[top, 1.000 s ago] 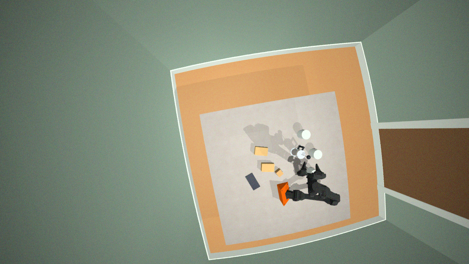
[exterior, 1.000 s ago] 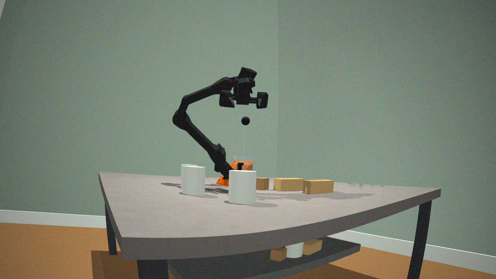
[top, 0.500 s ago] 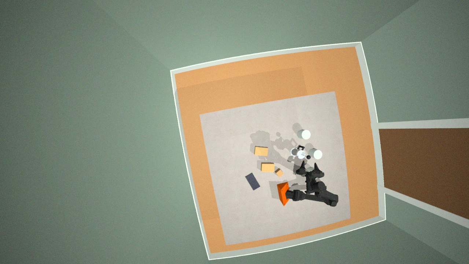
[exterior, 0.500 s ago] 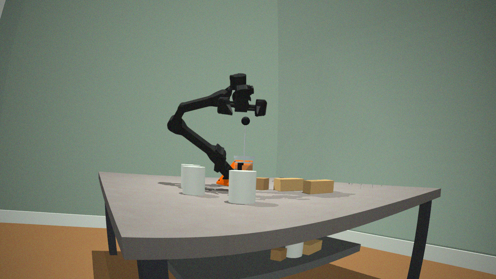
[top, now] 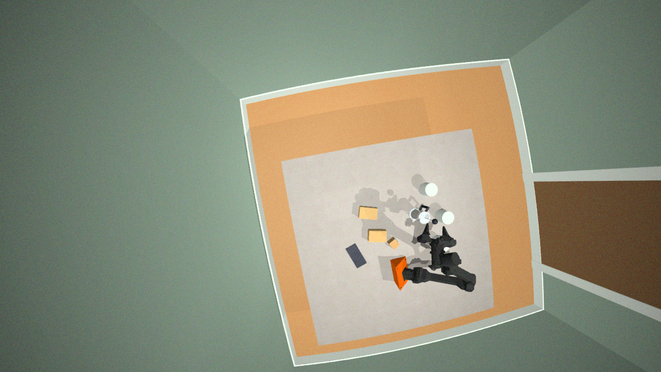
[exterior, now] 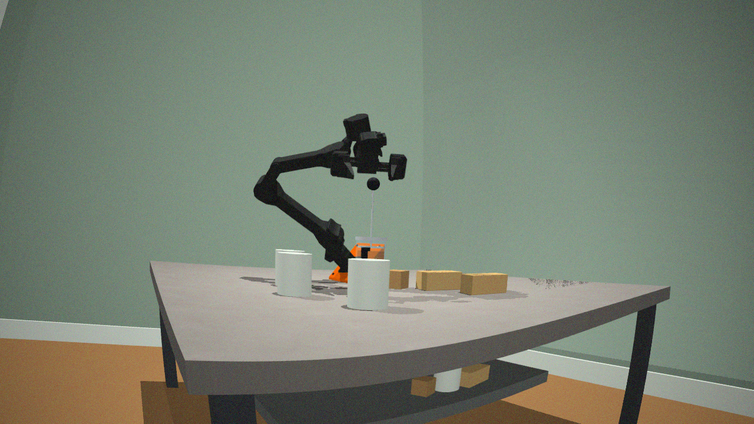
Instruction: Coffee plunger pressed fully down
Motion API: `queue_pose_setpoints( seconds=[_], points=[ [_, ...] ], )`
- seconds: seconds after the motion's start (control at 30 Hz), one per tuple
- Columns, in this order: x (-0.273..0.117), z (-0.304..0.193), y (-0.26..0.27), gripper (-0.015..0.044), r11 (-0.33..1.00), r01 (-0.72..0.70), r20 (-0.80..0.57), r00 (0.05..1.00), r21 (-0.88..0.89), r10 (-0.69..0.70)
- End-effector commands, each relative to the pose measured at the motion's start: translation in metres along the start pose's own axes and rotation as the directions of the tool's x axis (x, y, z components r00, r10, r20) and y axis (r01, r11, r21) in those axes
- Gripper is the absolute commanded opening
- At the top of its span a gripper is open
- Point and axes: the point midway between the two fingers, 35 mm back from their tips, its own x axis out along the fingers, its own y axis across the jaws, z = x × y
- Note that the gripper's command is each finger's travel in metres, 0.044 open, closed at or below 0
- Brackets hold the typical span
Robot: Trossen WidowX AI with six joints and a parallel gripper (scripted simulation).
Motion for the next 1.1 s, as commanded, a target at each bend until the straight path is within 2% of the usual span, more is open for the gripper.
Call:
queue_pose_setpoints(
  seconds=[0.0, 0.43, 0.83, 1.07],
  points=[
    [0.008, -0.002, 0.002, 0.0440, 1.000, -0.003, -0.001, 1.000, -0.009, 0.003],
    [0.025, -0.001, -0.001, 0.0440, 1.000, 0.003, 0.009, 1.000, -0.010, -0.003],
    [0.025, -0.001, -0.001, 0.0125, 1.000, 0.003, 0.009, 1.000, -0.010, -0.003],
    [0.025, -0.001, -0.001, 0.0122, 1.000, 0.003, 0.009, 1.000, -0.010, -0.003]
  ],
)
